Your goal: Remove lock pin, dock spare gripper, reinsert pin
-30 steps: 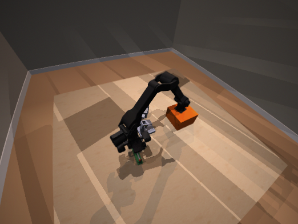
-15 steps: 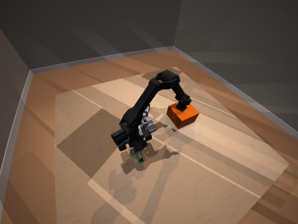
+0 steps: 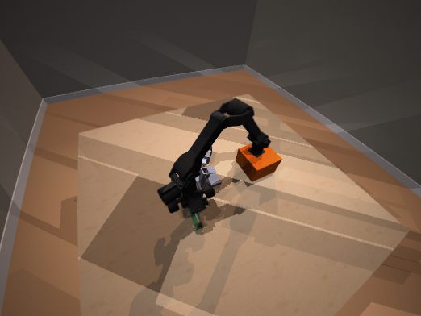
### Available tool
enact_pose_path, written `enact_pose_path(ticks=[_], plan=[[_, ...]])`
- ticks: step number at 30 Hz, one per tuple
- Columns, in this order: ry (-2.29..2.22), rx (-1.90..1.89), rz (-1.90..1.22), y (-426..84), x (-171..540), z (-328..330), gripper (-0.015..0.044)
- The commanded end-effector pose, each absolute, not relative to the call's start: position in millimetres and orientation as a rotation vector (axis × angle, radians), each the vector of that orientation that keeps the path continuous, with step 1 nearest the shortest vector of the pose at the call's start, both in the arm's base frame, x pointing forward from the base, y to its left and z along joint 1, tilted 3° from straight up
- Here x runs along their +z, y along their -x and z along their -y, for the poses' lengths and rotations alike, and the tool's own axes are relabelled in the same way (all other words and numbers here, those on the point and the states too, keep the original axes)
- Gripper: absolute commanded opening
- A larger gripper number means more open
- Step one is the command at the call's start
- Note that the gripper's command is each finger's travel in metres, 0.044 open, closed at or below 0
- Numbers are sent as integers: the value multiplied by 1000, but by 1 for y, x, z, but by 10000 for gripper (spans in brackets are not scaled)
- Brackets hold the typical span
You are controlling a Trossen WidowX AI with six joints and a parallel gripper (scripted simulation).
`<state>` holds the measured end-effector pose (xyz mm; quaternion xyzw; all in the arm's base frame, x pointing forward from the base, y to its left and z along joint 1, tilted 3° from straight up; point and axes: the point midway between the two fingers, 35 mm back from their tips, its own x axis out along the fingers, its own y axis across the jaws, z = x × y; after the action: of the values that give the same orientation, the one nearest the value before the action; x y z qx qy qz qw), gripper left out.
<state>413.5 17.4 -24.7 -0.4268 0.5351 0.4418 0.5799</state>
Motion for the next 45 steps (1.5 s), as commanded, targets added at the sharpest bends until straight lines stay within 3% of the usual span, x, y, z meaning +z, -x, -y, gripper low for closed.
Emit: enact_pose_path(ticks=[1, 12, 45], plan=[[999, 1031, -1249, -414, -24, -17, 157], [996, 1035, -1253, -412, -11, -18, 440], [985, 1058, -1281, -401, 56, -19, 440]])
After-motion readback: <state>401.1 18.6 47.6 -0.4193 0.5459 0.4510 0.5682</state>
